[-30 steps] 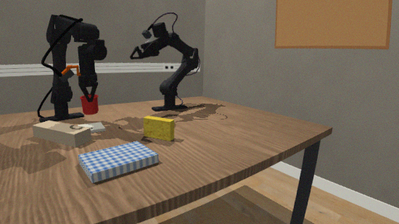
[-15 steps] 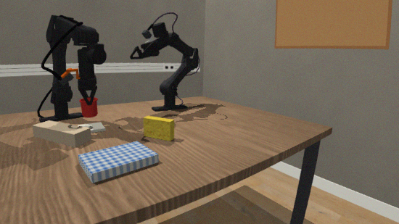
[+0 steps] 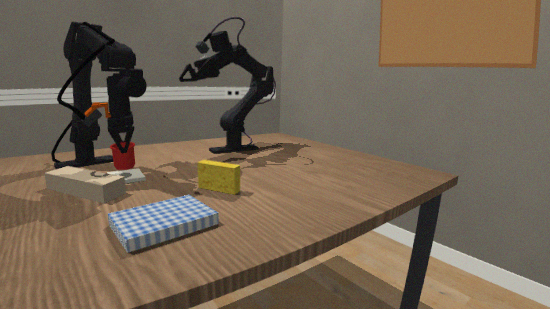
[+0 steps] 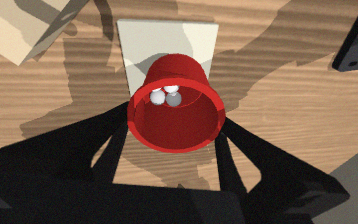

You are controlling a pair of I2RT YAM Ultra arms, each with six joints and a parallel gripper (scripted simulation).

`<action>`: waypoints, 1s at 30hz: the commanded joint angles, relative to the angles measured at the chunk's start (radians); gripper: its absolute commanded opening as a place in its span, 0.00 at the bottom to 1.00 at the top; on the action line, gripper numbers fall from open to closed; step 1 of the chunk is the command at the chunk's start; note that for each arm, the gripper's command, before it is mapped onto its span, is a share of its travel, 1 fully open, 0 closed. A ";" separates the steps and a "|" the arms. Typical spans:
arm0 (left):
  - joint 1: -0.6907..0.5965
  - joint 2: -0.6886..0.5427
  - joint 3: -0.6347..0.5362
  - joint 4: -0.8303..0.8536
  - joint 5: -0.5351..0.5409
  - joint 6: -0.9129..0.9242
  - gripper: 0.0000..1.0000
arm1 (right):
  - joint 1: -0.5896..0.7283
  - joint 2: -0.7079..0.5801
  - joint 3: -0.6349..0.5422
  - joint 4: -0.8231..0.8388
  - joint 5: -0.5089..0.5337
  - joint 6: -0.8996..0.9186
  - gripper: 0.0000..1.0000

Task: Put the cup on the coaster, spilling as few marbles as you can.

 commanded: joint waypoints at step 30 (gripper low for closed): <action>-0.003 -0.019 -0.004 -0.018 -0.002 -0.002 1.00 | 0.010 0.012 -0.070 0.107 0.000 0.011 0.00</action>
